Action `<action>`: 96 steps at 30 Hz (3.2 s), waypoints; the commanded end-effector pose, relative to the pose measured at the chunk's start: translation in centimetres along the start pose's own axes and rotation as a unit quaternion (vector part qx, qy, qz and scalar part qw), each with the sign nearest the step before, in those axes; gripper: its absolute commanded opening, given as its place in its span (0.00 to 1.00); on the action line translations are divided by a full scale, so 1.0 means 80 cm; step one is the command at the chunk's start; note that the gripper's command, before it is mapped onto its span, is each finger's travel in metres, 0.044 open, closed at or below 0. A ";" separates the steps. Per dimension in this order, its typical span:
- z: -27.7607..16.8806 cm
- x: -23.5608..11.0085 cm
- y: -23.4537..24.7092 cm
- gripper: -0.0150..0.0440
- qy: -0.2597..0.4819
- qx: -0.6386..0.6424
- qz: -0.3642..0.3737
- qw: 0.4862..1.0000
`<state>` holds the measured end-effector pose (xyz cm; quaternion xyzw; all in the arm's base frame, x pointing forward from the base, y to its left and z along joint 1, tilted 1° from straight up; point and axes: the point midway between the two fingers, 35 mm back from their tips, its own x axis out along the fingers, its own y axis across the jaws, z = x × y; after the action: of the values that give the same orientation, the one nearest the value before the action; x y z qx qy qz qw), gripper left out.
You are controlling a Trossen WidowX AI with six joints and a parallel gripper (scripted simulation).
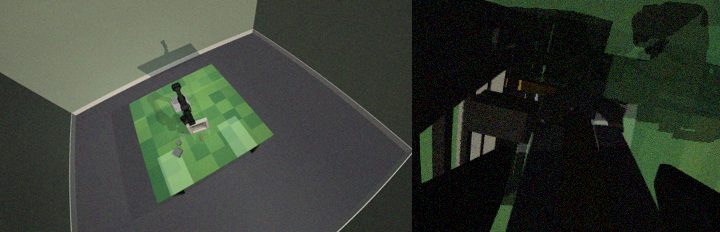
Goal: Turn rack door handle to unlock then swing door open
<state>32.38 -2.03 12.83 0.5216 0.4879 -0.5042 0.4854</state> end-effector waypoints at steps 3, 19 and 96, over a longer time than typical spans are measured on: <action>0.000 0.000 0.002 0.76 -0.001 -0.151 0.004 0.989; 0.000 -0.001 0.002 0.76 -0.002 -0.521 0.004 0.854; 0.000 0.000 0.002 0.47 -0.004 -1.000 0.000 -0.030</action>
<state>32.58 -2.08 12.86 0.5032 -0.4884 -0.4988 -0.5093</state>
